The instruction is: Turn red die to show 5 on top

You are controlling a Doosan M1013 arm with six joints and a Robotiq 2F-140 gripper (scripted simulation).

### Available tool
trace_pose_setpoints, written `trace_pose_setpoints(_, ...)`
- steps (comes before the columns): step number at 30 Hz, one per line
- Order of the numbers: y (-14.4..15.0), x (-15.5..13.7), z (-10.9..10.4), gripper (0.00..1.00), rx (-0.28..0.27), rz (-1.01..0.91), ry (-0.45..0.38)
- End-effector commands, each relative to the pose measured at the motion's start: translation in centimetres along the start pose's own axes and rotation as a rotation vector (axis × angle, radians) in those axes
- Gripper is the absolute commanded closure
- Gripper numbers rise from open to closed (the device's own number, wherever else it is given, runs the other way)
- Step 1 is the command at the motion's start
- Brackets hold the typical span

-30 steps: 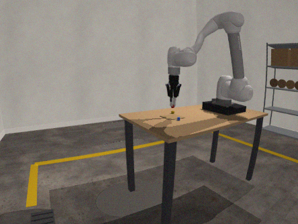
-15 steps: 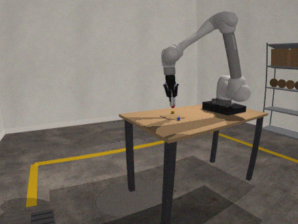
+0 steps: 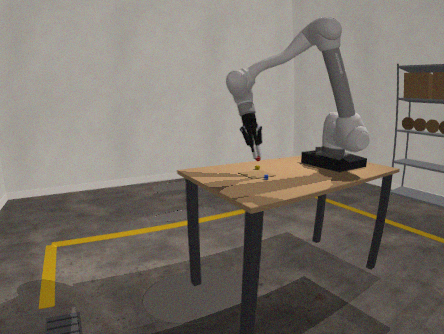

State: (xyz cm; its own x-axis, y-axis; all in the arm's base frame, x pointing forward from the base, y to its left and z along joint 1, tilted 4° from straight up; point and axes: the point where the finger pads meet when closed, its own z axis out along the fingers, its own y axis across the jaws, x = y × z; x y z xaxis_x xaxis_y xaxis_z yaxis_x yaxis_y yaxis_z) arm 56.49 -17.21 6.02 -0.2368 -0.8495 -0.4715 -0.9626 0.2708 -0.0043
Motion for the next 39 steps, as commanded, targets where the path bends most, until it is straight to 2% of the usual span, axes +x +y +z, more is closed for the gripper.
trace_pose_setpoints(1, -0.1, 0.4, -0.1, 0.91, 0.006, -0.006, -0.104)
trace_pose_setpoints(8, 0.0, 0.6, 0.0, 0.91, 0.003, -0.006, -0.12)
trace_pose_setpoints(17, -0.1, 1.0, 0.0, 0.91, 0.005, -0.007, -0.364)
trace_pose_setpoints(39, -0.1, 1.5, 0.2, 0.91, 0.005, -0.007, -0.366)
